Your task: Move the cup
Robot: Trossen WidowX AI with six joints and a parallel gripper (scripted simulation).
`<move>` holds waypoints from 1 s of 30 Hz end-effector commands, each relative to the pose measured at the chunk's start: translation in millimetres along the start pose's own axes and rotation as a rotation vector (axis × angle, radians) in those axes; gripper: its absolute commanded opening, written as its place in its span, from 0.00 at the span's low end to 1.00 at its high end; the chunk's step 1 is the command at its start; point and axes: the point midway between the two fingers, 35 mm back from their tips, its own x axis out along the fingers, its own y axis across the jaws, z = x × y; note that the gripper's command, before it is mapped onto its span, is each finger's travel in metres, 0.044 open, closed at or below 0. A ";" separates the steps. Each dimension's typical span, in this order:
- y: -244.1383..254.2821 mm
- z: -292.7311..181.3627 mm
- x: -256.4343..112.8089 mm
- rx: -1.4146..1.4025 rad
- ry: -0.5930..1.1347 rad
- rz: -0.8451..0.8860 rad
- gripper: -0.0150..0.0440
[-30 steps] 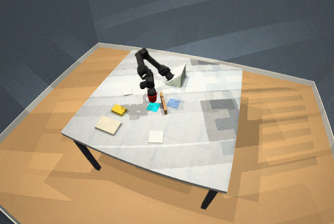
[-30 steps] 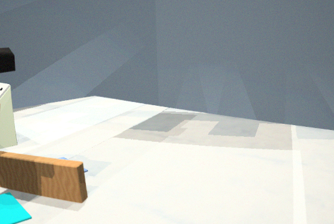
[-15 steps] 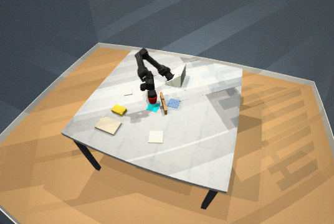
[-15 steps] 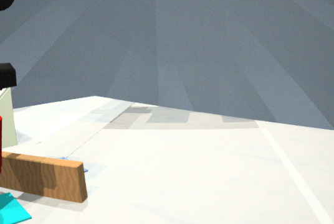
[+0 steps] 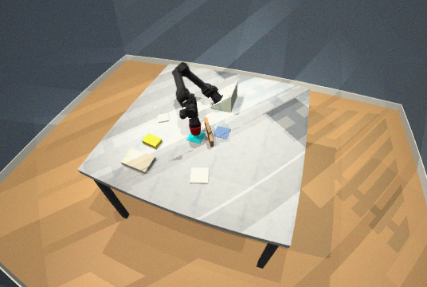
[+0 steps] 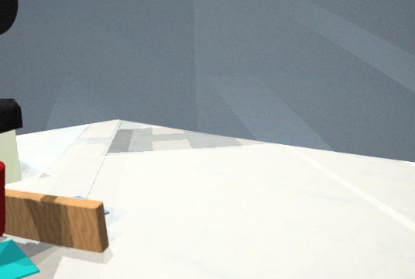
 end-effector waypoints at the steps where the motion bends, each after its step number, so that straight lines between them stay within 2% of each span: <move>1: -0.1 0.8 5.0 -0.005 -0.006 0.001 0.25; 22: -1.5 1.6 32.5 -0.004 -0.008 0.000 0.25; 30: -1.5 1.4 30.6 0.002 -0.002 0.001 0.25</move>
